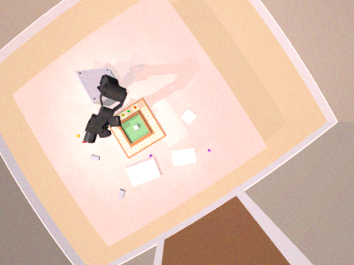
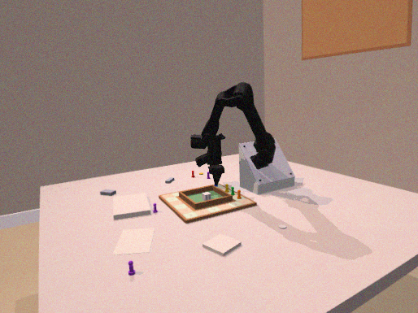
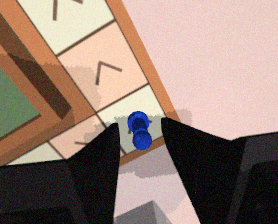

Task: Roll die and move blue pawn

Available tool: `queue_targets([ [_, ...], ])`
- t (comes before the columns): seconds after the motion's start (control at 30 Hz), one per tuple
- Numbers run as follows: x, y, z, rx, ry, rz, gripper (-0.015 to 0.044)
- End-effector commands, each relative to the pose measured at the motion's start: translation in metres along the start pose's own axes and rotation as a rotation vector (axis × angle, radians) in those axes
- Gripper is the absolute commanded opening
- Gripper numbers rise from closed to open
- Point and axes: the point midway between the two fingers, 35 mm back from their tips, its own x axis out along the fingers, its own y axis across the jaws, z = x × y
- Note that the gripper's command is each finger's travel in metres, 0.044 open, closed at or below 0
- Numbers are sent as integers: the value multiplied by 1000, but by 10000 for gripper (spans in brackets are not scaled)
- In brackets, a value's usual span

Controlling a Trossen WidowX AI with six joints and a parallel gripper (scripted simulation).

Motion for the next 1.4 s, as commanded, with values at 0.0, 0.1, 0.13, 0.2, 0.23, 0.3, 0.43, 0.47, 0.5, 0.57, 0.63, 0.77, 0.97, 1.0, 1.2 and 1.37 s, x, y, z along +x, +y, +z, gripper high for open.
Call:
queue_targets([
  [0.0,1,1,-1,7,0,5,69],
  [0.1,1,1,-1,7,0,5,49],
  [0.13,1,1,-1,7,0,5,42],
  [0.2,1,1,-1,7,0,5,29],
  [0.23,1,1,-1,7,0,5,22],
  [0.3,1,1,-1,7,0,5,9],
  [0.43,-8,0,2,7,-1,3,0],
  [0.47,-14,-1,4,8,-2,1,0],
  [0.5,-21,-2,5,8,-3,0,0],
  [0.57,-34,-3,7,9,-4,-2,0],
  [0.63,-49,-4,9,9,-5,-4,0],
  [0.77,-78,-4,8,10,-4,-5,0],
  [0.97,-122,-3,0,9,-1,-1,0],
  [1.0,-125,-3,-1,9,-1,0,0],
  [1.2,-124,-1,6,10,-1,-4,0],
  [1.37,-113,6,31,12,-2,-12,0],
])
